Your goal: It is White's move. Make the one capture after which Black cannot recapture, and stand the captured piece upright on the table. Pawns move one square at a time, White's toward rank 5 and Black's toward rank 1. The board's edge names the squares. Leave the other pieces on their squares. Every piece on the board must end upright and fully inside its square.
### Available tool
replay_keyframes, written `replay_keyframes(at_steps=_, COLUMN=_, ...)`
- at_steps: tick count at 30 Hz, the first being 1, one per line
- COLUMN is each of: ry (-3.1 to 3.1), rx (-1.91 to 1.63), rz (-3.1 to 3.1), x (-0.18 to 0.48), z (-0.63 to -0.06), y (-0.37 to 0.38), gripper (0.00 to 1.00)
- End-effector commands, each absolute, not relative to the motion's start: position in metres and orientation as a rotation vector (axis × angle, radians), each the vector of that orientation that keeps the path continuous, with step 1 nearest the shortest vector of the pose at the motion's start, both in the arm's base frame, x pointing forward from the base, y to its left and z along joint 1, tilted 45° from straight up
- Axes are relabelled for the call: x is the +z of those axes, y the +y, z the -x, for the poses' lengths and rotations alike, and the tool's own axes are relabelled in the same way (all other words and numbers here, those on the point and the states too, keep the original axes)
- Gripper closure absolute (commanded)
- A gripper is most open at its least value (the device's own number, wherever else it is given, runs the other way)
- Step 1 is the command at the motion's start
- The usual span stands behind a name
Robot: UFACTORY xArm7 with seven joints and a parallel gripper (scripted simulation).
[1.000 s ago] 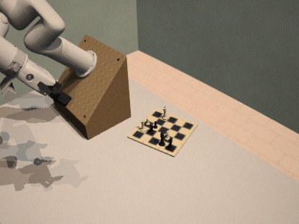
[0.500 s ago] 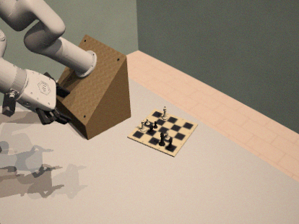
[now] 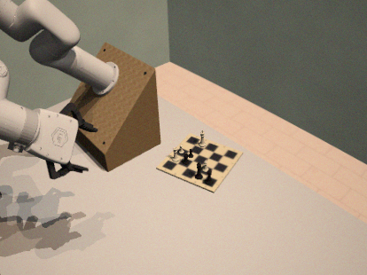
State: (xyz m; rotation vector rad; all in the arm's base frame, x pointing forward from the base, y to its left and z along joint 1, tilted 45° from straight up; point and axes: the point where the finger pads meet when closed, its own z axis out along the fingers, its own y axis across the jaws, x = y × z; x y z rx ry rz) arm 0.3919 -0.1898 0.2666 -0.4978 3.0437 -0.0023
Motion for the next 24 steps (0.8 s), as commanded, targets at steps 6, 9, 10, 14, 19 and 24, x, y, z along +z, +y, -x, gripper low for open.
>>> replay_keyframes(at_steps=6, ry=3.135, rx=0.058, rz=-0.014, x=0.250, z=-0.407, y=-0.210, gripper=0.00)
replay_keyframes(at_steps=9, ry=3.146, rx=0.078, rz=-0.302, x=0.239, z=-0.413, y=-0.222, gripper=0.00)
replay_keyframes(at_steps=10, ry=3.146, rx=0.078, rz=-0.302, x=0.239, z=-0.413, y=-0.222, gripper=0.00)
replay_keyframes(at_steps=14, ry=3.143, rx=0.085, rz=-0.444, x=0.233, z=-0.416, y=-0.227, gripper=0.00)
replay_keyframes(at_steps=19, ry=3.120, rx=0.090, rz=-0.721, x=0.221, z=-0.422, y=-0.239, gripper=0.00)
replay_keyframes(at_steps=24, ry=3.076, rx=0.084, rz=-0.984, x=0.208, z=-0.426, y=-0.250, gripper=0.00)
